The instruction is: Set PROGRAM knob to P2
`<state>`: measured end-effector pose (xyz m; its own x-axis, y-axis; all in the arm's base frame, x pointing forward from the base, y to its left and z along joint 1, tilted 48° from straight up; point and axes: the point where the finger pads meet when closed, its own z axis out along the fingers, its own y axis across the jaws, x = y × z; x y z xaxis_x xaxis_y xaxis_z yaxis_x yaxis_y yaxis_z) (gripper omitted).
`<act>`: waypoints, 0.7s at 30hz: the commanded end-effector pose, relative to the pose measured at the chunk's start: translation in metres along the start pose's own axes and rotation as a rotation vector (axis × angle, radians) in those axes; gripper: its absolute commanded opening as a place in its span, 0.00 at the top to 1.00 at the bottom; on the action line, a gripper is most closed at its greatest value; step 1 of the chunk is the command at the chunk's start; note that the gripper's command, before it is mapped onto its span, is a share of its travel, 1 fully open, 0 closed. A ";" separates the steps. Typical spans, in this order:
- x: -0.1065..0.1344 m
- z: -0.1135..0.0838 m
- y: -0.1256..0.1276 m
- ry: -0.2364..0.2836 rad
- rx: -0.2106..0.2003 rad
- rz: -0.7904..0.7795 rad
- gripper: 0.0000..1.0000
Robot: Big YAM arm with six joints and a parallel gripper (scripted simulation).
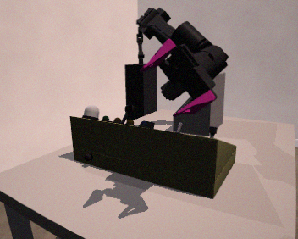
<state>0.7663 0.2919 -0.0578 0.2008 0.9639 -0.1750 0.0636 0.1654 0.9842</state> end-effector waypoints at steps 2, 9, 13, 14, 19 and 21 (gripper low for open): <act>0.005 -0.001 0.008 0.006 -0.010 0.007 0.00; 0.005 -0.001 0.008 0.006 -0.010 0.007 0.00; 0.005 -0.001 0.008 0.006 -0.010 0.007 0.00; 0.005 -0.001 0.008 0.006 -0.010 0.007 0.00; 0.013 -0.003 0.025 0.014 -0.029 0.008 0.00; 0.022 -0.014 0.030 0.029 -0.020 -0.019 0.00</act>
<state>0.7657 0.2915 -0.0579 0.2012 0.9632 -0.1782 0.0655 0.1683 0.9836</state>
